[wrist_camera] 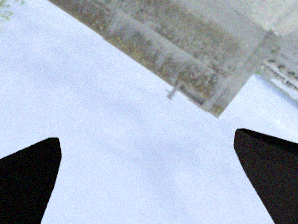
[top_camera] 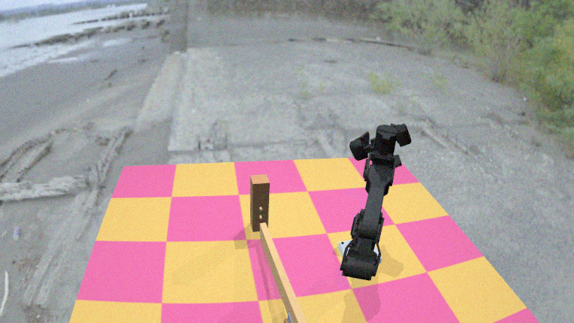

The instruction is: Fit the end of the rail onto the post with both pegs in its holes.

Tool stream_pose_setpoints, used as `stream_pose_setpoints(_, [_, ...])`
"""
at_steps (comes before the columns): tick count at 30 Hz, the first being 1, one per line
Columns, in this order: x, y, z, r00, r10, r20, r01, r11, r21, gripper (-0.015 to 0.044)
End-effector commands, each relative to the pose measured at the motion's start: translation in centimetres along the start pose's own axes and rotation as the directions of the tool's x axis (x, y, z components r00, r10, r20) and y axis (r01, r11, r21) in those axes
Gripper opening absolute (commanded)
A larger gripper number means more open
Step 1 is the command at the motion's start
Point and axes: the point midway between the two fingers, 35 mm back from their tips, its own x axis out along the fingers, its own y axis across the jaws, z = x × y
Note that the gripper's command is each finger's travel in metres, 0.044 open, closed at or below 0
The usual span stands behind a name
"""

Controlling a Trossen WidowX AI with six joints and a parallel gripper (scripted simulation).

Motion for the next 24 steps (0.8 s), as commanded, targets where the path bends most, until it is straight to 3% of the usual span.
stream_pose_setpoints(1, [0.0, -0.1, 0.0, 1.0, -0.005, 0.0, 0.005, 1.0, -0.007, 0.0426])
stream_pose_setpoints(4, [0.5, -1.2, -0.4, 0.997, -0.072, 0.006, 0.073, 0.991, -0.108, 0.044])
stream_pose_setpoints(7, [1.1, -3.8, -1.2, 0.977, -0.214, 0.017, 0.208, 0.923, -0.323, 0.044])
stream_pose_setpoints(13, [1.1, -9.9, -3.3, 0.858, -0.512, 0.038, 0.361, 0.55, -0.753, 0.044])
stream_pose_setpoints(17, [0.0, -13.9, -4.7, 0.737, -0.673, 0.056, 0.275, 0.224, -0.935, 0.044])
stream_pose_setpoints(24, [-1.7, -17.4, -6.0, 0.606, -0.792, 0.079, 0.067, -0.048, -0.997, 0.044])
